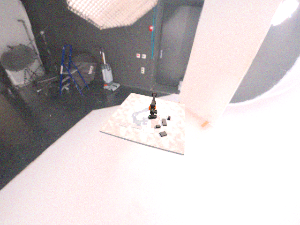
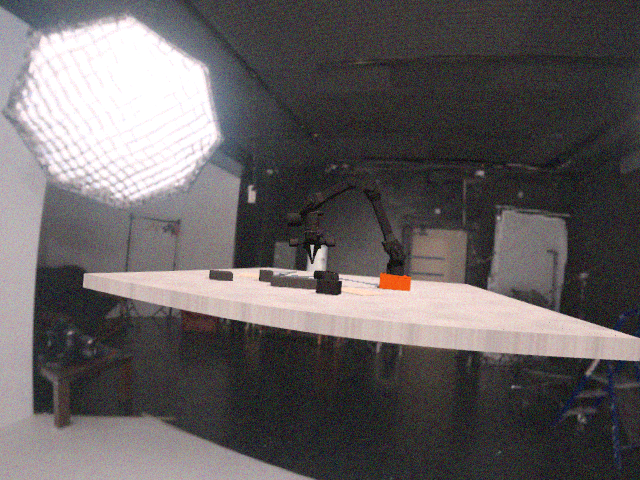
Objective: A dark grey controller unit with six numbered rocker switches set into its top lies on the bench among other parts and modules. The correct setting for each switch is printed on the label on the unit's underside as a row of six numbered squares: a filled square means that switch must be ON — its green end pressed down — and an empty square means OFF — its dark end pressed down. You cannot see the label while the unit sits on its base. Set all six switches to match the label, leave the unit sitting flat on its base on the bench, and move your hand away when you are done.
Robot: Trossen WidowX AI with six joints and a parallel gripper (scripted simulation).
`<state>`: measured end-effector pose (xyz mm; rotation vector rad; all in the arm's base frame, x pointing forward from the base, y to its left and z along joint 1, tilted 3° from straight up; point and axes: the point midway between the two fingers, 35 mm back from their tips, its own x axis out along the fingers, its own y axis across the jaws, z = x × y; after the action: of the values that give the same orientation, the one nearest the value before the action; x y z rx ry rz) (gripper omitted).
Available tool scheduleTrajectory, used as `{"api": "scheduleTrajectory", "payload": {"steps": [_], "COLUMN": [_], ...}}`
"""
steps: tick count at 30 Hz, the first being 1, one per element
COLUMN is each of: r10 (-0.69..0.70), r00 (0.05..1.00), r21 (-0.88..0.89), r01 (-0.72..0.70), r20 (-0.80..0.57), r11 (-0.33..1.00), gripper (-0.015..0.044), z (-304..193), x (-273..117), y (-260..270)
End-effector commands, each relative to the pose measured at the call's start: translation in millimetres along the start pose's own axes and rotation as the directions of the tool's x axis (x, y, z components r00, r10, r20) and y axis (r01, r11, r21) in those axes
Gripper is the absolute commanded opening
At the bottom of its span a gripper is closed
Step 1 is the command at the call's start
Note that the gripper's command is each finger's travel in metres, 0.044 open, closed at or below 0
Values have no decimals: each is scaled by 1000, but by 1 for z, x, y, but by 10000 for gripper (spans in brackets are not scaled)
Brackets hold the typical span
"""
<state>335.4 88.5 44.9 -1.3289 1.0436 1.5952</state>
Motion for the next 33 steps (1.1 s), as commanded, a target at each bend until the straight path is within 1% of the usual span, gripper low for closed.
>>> {"api": "scheduleTrajectory", "payload": {"steps": [1,6,12,17,29,31,33], "r10": [-56,-151,-268,-346,-346,-330,-286], "r00": [998,988,963,938,938,944,958], "r21": [-37,-94,-206,-288,-291,-288,-283], "r01": [56,152,262,325,325,311,270], "r20": [15,15,0,-24,-22,-20,-19], "r11": [998,984,943,901,900,906,920], "gripper": [0,0,0,0,0,0,0], "z": [-11,-28,-45,-54,-54,-50,-36], "x": [1,3,11,21,22,21,18], "y": [20,46,80,104,104,102,96]}}
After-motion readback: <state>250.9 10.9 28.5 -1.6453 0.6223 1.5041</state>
